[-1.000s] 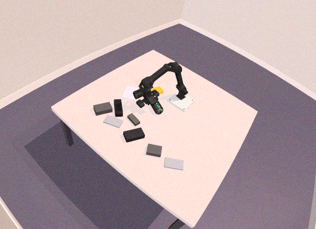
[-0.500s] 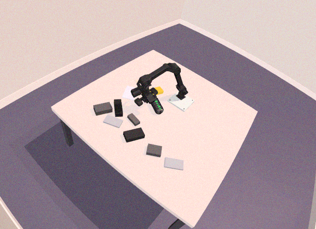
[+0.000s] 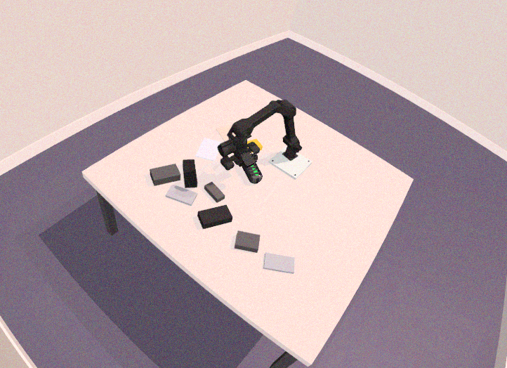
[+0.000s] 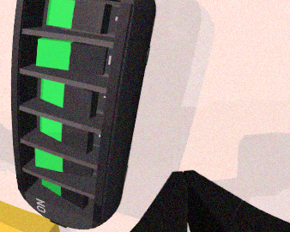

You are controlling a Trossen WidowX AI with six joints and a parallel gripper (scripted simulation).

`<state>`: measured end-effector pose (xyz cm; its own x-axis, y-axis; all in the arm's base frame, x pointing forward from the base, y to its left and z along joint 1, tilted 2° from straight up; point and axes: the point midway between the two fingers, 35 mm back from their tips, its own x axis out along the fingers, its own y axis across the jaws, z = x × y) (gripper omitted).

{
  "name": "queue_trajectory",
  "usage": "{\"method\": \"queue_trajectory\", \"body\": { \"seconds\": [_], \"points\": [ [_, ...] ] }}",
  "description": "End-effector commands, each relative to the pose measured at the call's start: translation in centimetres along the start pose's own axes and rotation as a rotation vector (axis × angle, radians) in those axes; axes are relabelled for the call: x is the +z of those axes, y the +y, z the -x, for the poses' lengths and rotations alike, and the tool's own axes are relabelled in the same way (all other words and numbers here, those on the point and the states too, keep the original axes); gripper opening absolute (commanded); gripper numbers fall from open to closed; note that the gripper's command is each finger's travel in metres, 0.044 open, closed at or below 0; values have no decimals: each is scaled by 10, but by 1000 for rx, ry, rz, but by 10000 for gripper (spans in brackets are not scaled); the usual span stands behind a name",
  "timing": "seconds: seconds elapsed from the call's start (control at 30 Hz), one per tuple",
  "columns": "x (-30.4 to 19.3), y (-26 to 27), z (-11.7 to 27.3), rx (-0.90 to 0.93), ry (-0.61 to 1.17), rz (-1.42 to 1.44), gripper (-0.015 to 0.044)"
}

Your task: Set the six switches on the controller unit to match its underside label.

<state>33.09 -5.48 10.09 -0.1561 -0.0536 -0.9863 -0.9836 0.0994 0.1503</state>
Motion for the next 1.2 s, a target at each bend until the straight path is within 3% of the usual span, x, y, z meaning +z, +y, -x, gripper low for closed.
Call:
{"method": "queue_trajectory", "body": {
  "seconds": [0.0, 0.67, 1.17],
  "points": [
    [19, 17, 9, -95, 29, -49, 0],
    [82, 107, -22, -481, -61, -282, 0],
    [85, 110, -25, -493, -70, -290, 0]
  ]
}}
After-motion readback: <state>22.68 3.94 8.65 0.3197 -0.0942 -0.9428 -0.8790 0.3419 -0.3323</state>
